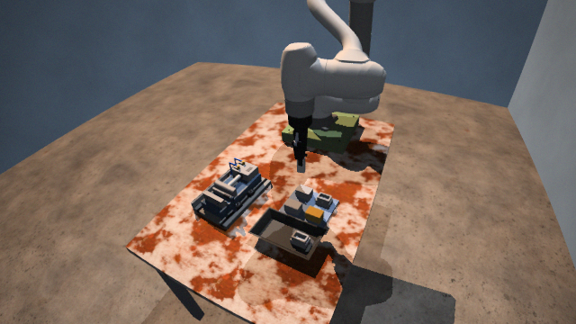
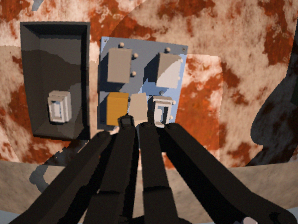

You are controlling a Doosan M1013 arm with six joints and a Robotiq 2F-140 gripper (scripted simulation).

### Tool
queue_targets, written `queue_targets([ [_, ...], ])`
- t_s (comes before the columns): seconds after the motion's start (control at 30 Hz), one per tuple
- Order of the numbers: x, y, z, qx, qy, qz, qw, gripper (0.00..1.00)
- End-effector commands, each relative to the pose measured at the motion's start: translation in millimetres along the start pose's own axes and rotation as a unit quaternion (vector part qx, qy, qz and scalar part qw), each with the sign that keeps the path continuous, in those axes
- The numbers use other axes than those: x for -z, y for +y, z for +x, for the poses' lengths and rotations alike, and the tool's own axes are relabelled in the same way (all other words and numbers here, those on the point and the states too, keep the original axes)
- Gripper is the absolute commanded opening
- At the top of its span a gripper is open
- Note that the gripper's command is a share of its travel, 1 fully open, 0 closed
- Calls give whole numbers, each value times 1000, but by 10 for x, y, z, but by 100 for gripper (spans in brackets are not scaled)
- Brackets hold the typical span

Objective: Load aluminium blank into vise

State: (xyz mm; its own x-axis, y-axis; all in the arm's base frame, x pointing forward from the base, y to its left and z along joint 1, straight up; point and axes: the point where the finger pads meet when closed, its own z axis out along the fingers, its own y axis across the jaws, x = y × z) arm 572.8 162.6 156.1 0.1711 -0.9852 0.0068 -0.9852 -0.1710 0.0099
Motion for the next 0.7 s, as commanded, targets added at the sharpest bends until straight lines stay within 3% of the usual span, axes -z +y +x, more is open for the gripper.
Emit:
queue_targets([
  [0.0,25,124,-401,-8,-1,3,1000,0],
  [0.2,22,285,-781,-99,-1,3,995,0],
  [0.43,21,313,-838,-113,-1,3,994,0],
  [0.47,21,313,-838,-113,-1,3,994,40],
  [0.67,21,313,-838,-113,-1,3,994,40],
])
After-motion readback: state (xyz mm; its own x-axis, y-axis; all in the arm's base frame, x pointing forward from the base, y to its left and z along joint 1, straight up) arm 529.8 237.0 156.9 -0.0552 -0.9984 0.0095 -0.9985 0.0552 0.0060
